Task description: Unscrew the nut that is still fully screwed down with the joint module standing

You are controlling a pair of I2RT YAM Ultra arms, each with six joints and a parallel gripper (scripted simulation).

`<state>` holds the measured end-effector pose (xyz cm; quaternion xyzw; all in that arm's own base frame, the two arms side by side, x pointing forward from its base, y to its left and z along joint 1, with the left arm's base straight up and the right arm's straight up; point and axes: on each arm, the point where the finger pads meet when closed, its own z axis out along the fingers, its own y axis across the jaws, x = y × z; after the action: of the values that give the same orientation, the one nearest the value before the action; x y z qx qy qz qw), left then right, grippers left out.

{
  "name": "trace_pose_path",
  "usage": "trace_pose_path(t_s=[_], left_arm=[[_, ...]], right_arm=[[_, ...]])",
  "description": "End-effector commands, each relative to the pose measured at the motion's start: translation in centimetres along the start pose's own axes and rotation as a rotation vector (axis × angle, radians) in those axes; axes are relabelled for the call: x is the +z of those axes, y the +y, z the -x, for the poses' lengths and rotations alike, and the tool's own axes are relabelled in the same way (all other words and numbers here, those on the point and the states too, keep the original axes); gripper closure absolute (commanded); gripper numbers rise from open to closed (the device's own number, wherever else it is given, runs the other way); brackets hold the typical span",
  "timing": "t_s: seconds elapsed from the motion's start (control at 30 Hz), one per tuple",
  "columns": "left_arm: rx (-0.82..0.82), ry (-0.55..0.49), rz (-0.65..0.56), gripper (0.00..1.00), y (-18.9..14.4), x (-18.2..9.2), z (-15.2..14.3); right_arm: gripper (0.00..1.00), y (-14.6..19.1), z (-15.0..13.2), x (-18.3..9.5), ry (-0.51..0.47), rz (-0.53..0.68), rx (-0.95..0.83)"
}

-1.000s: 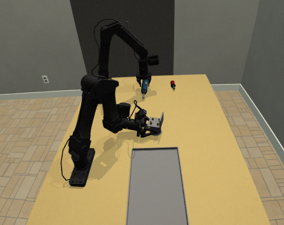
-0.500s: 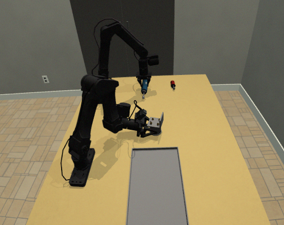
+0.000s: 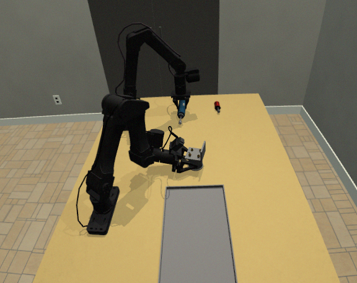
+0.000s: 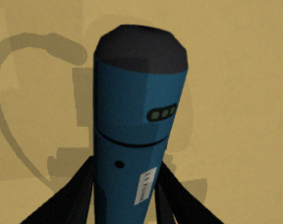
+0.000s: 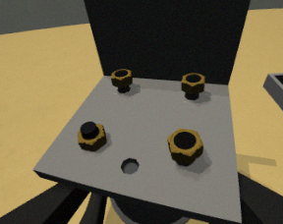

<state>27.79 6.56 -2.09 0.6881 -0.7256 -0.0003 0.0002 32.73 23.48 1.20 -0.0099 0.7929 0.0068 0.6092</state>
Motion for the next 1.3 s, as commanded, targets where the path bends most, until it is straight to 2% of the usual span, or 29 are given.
trace_pose_path(t_s=[0.0,1.27], left_arm=[[0.003,-0.006,-0.008,0.55,-0.11,-0.24,0.08],[0.003,-0.006,-0.008,0.57,-0.11,-0.24,0.08]], right_arm=[[0.41,0.23,-0.22,0.3,0.011,0.003,-0.002],[0.41,0.23,-0.22,0.3,0.011,0.003,-0.002]])
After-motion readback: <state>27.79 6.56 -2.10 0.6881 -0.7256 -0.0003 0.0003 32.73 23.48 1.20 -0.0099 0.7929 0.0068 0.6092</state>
